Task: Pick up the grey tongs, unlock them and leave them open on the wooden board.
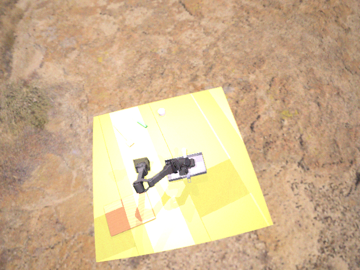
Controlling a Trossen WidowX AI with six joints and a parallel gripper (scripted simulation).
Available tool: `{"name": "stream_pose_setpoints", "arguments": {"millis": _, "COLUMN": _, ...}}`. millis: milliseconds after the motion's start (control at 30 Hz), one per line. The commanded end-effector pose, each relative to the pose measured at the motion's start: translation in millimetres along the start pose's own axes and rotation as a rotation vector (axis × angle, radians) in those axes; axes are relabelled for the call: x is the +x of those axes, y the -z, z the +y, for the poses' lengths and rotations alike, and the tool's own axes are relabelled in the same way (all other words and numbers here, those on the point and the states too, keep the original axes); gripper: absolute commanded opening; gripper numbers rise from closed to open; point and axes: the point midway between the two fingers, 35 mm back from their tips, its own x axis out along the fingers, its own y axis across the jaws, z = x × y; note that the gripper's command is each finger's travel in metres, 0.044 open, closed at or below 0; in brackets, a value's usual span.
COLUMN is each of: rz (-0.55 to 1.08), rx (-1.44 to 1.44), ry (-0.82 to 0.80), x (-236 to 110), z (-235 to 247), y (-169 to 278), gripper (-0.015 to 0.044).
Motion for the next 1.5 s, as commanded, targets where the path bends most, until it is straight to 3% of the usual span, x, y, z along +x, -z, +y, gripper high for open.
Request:
{"name": "stream_pose_setpoints", "arguments": {"millis": 0, "rz": 0.002, "rx": 0.011, "ry": -0.022, "x": -37.2, "z": 26.2, "y": -0.7, "gripper": -0.0150}}
{"name": "stream_pose_setpoints", "arguments": {"millis": 100, "rz": 0.001, "rx": 0.008, "ry": -0.024, "x": -57.6, "z": 34.6, "y": -1.8, "gripper": -0.0150}}
{"name": "stream_pose_setpoints", "arguments": {"millis": 600, "rz": 0.004, "rx": 0.001, "ry": -0.013, "x": -57.1, "z": 34.9, "y": -1.6, "gripper": -0.0150}}
{"name": "stream_pose_setpoints", "arguments": {"millis": 1467, "rz": 0.052, "rx": -0.156, "ry": 0.296, "x": -51.8, "z": 35.7, "y": -2.8, "gripper": -0.0150}}
